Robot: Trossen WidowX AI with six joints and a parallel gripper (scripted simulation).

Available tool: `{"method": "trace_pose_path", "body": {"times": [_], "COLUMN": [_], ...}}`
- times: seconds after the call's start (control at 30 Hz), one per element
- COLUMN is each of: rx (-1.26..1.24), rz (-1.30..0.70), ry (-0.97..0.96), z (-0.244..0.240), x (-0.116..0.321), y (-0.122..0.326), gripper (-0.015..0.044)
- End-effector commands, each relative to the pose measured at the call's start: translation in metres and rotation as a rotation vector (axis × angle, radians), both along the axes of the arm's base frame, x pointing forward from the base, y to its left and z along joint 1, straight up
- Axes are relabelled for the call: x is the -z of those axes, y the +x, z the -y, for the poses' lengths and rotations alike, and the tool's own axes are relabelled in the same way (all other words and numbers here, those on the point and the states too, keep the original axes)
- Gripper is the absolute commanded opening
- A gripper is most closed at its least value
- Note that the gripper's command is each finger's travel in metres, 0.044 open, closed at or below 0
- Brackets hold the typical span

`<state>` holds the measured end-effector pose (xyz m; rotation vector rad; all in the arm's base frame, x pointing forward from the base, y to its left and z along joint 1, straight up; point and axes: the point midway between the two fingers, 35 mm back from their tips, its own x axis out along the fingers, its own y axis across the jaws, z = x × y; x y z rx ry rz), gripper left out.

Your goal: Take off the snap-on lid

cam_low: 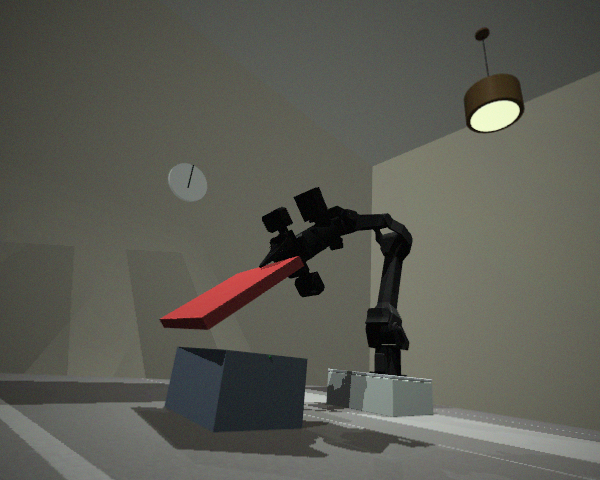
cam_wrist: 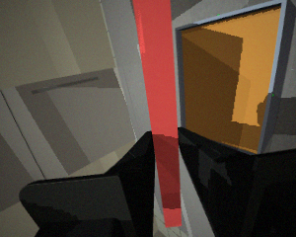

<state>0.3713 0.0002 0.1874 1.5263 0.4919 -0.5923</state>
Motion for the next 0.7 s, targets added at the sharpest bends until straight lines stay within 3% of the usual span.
{"method": "trace_pose_path", "body": {"times": [0.0, 0.67], "rx": [0.0, 0.0], "rz": [0.009, 0.008], "ry": [-0.002, -0.006], "z": [0.009, 0.048], "x": [0.001, 0.001], "y": [-0.003, -0.01], "gripper": [0.0, 0.0]}}
